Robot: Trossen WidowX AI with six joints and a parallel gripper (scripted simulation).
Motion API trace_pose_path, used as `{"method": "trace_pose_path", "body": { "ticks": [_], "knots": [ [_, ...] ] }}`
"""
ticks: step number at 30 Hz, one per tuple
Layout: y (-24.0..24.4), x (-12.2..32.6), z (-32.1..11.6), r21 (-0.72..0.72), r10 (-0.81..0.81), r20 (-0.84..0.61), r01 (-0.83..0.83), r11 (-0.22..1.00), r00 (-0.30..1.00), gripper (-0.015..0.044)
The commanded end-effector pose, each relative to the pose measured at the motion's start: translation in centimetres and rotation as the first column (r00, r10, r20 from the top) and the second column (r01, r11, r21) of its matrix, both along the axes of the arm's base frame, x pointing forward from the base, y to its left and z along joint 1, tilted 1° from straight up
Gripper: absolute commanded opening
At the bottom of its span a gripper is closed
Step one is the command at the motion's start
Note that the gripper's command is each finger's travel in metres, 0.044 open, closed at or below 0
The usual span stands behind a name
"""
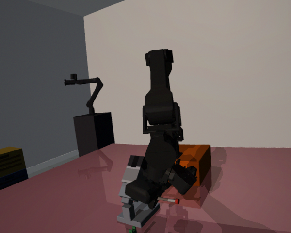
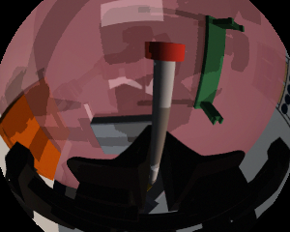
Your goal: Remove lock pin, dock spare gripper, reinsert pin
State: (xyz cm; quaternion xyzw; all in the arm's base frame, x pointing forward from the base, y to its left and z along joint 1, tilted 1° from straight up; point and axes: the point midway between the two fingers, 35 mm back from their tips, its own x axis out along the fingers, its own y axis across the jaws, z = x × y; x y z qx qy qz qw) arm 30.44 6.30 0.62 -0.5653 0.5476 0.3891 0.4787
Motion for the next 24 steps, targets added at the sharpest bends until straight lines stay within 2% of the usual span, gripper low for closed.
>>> {"method": "trace_pose_path", "body": {
  "ticks": [1, 24],
  "knots": [
    [-0.4, -0.2, -0.1, -0.008, 0.006, -0.002, -0.006, 1.000, 1.000, 0.0000],
    [-1.5, -0.3, -0.1, -0.009, 0.006, 0.012, -0.006, 1.000, 1.000, 0.0000]
  ]
}}
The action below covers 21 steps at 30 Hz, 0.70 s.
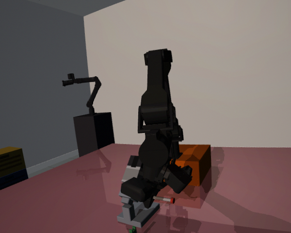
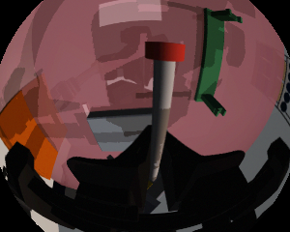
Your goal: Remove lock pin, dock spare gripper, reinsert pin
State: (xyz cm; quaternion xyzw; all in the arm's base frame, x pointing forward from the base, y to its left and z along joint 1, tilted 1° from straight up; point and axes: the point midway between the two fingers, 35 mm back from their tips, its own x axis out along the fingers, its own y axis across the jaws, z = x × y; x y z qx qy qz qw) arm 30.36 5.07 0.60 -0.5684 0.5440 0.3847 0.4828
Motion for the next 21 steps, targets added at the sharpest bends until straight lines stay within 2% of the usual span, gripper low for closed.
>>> {"method": "trace_pose_path", "body": {
  "ticks": [1, 17, 21],
  "knots": [
    [-0.36, -0.20, -0.12, -0.008, 0.006, -0.002, -0.006, 1.000, 1.000, 0.0000],
    [-0.86, -0.22, -0.13, -0.009, 0.006, 0.004, -0.006, 1.000, 1.000, 0.0000],
    [-0.72, -0.10, -0.05, -0.001, 0.000, 0.007, 0.000, 1.000, 1.000, 0.0105]
  ]
}}
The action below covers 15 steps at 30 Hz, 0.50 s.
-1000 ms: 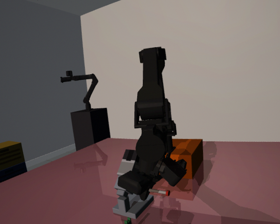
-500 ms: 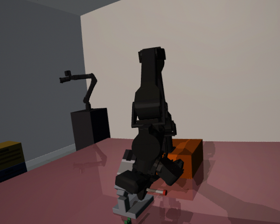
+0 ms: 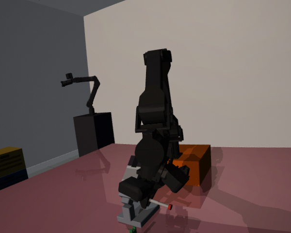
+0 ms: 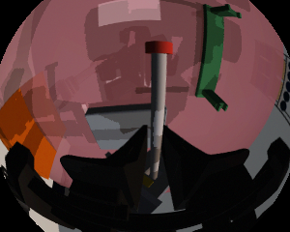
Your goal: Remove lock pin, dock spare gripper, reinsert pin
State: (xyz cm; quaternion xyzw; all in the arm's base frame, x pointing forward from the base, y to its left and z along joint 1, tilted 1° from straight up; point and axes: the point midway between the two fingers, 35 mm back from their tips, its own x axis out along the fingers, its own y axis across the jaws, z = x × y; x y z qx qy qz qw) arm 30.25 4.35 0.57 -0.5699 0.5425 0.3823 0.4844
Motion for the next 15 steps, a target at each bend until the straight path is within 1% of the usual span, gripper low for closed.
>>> {"method": "trace_pose_path", "body": {
  "ticks": [1, 3, 4, 9, 15],
  "knots": [
    [0.0, 0.0, 0.0, 0.000, 0.000, 0.000, 0.000, 1.000, 1.000, 0.0131],
    [0.0, 0.0, 0.0, 0.000, 0.000, 0.000, 0.000, 1.000, 1.000, 0.0184],
    [0.0, 0.0, 0.0, 0.000, 0.000, 0.000, 0.000, 1.000, 1.000, 0.0200],
    [0.1, 0.0, 0.1, 0.000, 0.000, 0.000, 0.000, 1.000, 1.000, 0.0200],
    [1.0, -0.2, 1.2, -0.001, 0.004, -0.009, -0.004, 1.000, 1.000, 0.0200]
  ]
}}
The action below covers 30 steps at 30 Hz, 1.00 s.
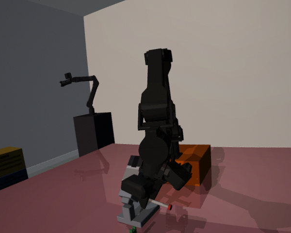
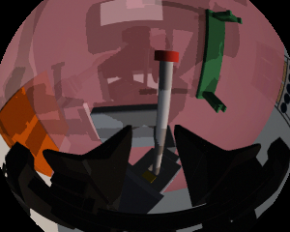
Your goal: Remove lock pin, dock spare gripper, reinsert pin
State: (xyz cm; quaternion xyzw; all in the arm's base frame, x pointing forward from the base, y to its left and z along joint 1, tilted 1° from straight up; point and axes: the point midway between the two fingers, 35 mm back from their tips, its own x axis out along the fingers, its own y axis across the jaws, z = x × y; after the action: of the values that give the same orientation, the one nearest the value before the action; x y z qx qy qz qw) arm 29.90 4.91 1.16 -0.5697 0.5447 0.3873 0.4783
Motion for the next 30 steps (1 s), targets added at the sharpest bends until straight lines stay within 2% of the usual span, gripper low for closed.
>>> {"method": "trace_pose_path", "body": {
  "ticks": [1, 30],
  "knots": [
    [0.6, 0.1, 0.8, 0.001, -0.001, 0.003, 0.001, 1.000, 1.000, 0.0200],
    [5.5, -0.9, 6.5, -0.014, 0.039, -0.036, -0.040, 0.999, 0.999, 0.0200]
  ]
}}
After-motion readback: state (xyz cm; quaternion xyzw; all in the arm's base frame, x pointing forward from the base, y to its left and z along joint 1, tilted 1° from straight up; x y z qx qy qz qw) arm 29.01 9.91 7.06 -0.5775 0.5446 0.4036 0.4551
